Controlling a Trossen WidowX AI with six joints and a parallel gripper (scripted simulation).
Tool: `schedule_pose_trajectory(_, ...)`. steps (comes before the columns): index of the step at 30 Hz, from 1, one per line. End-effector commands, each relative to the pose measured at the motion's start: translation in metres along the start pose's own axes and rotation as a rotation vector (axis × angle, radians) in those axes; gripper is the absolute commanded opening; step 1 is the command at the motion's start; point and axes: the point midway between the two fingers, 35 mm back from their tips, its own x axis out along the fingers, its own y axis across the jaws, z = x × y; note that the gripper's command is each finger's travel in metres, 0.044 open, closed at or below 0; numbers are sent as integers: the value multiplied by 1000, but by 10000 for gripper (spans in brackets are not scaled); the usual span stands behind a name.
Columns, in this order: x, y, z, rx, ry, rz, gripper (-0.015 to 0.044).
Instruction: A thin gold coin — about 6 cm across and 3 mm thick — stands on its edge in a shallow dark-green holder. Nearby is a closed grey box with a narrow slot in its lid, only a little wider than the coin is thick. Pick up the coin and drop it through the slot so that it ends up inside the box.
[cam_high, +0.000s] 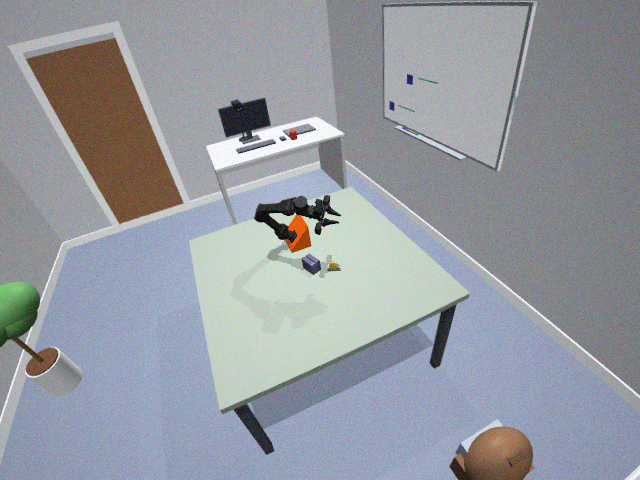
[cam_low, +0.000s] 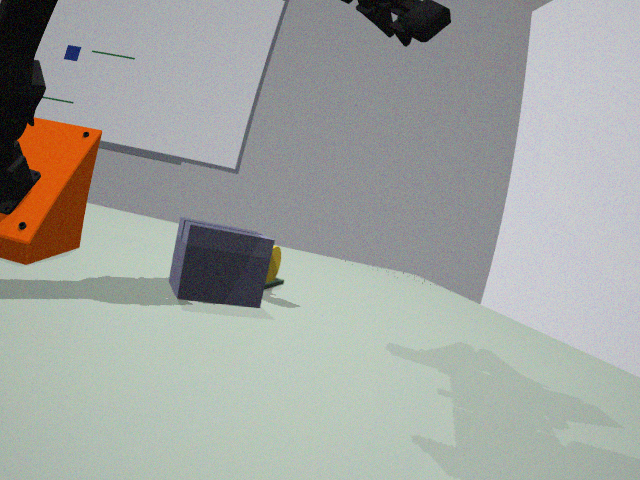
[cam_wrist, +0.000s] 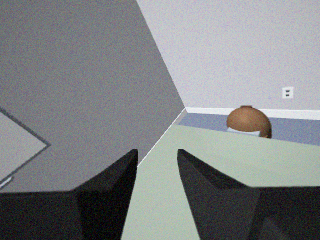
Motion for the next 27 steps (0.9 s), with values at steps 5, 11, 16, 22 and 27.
schedule_pose_trajectory(5, 45, -27, -128, -154, 516, -164, 161)
schedule_pose_trajectory(11, 41, -49, -216, -338, 925, -244, 161)
schedule_pose_trajectory(16, 21, -68, -272, -538, 1271, -269, 161)
schedule_pose_trajectory(22, 18, -70, -278, -567, 1316, -269, 161)
schedule_pose_trajectory(27, 18, -70, -278, -567, 1316, -269, 161)
